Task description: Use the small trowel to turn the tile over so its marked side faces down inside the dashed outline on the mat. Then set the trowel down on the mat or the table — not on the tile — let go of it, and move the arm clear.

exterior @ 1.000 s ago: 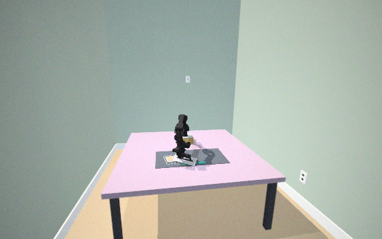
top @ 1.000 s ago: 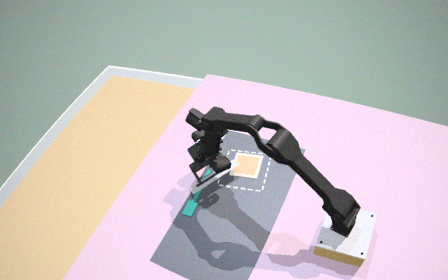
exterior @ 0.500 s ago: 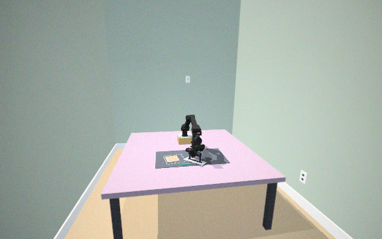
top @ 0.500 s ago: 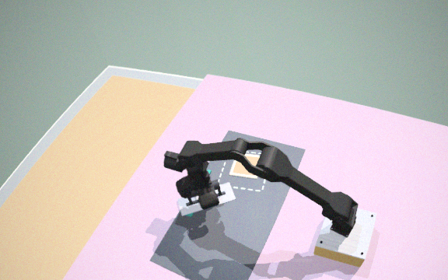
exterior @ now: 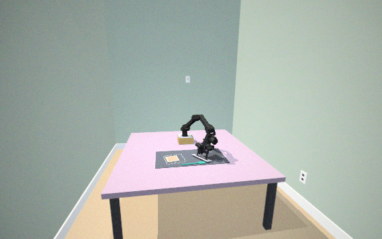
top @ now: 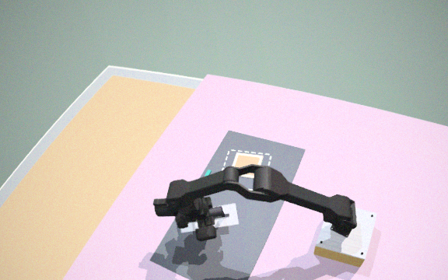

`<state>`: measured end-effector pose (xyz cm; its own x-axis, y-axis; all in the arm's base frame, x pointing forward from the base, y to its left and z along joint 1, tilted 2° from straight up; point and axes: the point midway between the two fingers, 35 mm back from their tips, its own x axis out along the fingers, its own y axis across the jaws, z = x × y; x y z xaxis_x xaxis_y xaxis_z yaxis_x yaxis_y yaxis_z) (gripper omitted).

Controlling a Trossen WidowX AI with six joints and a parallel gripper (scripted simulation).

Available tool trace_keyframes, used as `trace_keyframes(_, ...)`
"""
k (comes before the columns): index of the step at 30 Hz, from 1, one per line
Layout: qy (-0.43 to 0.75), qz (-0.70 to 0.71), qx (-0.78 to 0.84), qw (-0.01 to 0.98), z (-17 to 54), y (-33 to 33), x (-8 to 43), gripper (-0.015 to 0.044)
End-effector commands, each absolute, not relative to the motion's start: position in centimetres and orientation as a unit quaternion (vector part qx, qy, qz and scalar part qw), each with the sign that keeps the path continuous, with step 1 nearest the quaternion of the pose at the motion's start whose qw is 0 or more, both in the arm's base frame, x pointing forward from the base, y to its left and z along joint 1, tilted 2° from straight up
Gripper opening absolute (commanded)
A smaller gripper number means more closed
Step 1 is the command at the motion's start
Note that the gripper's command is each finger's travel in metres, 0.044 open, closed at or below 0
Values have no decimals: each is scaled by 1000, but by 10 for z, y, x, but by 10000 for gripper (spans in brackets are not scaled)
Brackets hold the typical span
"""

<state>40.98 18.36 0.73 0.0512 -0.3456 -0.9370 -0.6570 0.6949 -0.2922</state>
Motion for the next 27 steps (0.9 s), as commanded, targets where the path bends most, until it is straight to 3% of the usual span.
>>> trace_keyframes(1,677,88,-386,620,10,203,386,0)
trace_keyframes(21,554,-101,-433,704,49,270,300,0)
trace_keyframes(27,539,-110,-433,713,52,274,294,0)
